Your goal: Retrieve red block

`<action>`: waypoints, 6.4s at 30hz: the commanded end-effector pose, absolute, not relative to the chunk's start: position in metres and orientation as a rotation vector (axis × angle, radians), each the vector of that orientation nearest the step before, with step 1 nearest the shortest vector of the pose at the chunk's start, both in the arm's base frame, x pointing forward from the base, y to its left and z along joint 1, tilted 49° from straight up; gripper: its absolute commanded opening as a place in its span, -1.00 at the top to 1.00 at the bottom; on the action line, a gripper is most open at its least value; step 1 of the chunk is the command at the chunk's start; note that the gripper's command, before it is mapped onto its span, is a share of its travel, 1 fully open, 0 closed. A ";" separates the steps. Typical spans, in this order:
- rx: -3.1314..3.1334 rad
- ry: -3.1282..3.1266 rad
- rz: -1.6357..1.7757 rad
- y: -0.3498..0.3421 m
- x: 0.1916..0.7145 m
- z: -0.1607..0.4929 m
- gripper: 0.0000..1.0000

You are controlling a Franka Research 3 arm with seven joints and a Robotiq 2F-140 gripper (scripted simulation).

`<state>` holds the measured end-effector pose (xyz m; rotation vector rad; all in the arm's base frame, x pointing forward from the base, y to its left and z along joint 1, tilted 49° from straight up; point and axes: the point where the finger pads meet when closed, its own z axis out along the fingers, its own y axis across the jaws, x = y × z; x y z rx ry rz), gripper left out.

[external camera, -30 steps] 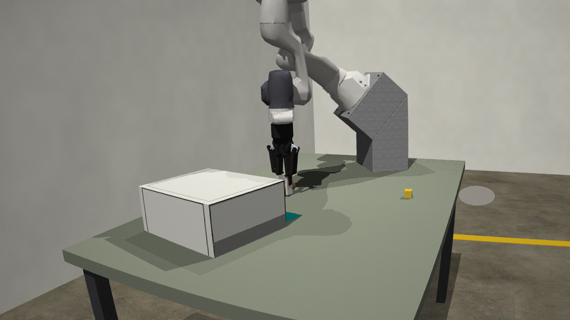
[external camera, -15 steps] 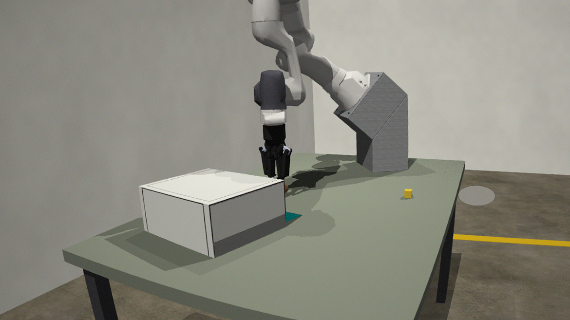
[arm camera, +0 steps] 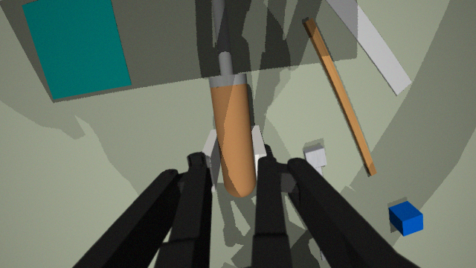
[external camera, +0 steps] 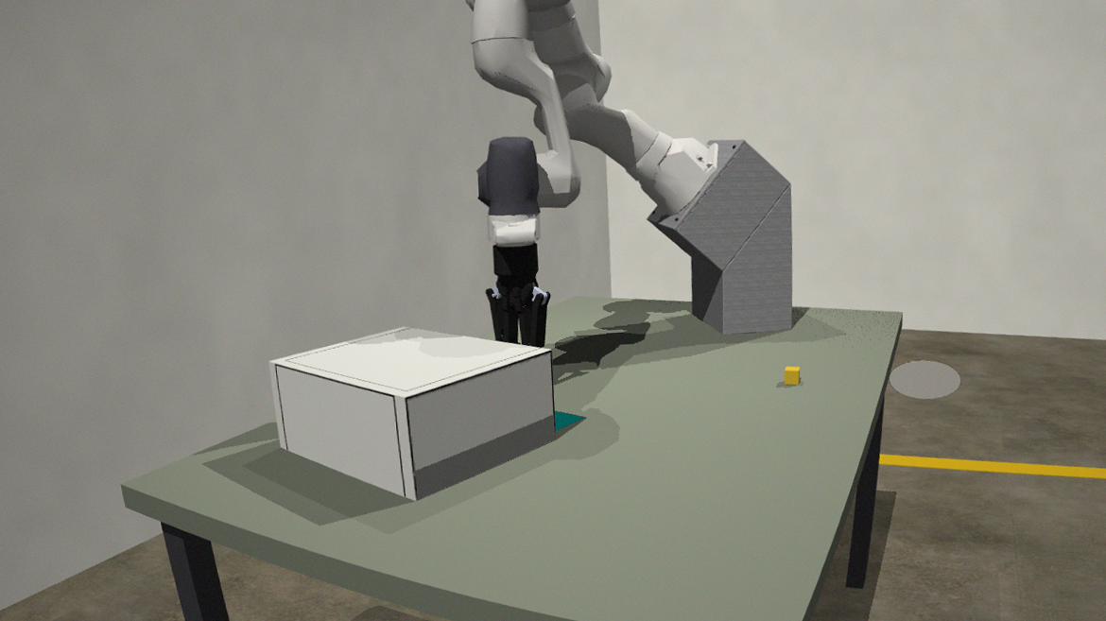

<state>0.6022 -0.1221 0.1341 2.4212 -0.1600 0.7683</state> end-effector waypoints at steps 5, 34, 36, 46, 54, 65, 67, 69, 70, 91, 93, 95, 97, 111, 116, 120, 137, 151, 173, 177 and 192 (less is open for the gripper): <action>2.416 -0.135 0.745 -0.122 0.616 0.142 1.00; 2.416 -0.135 0.745 -0.118 0.656 0.169 1.00; 2.416 -0.135 0.745 -0.118 0.658 0.170 1.00; 2.416 -0.135 0.745 -0.117 0.664 0.174 1.00; 2.416 -0.135 0.745 -0.117 0.666 0.175 1.00; 2.416 -0.135 0.745 -0.117 0.667 0.176 1.00; 2.416 -0.135 0.745 -0.117 0.667 0.176 1.00; 2.416 -0.135 0.745 -0.117 0.667 0.176 1.00; 2.416 -0.135 0.745 -0.117 0.667 0.176 1.00; 2.416 -0.135 0.745 -0.117 0.667 0.176 1.00; 2.416 -0.135 0.745 -0.117 0.667 0.176 1.00; 2.416 -0.135 0.745 -0.117 0.667 0.176 1.00; 2.416 -0.135 0.745 -0.117 0.667 0.176 1.00; 2.416 -0.134 0.745 -0.113 0.668 0.173 1.00; 2.416 -0.134 0.745 -0.106 0.671 0.169 1.00; 2.416 -0.133 0.745 -0.102 0.672 0.166 1.00; 2.416 -0.128 0.743 -0.067 0.683 0.144 1.00; 2.415 -0.127 0.742 -0.056 0.686 0.137 1.00; 2.415 -0.127 0.742 -0.056 0.686 0.137 1.00; 2.415 -0.127 0.742 -0.056 0.686 0.137 1.00; 2.415 -0.127 0.742 -0.056 0.686 0.137 1.00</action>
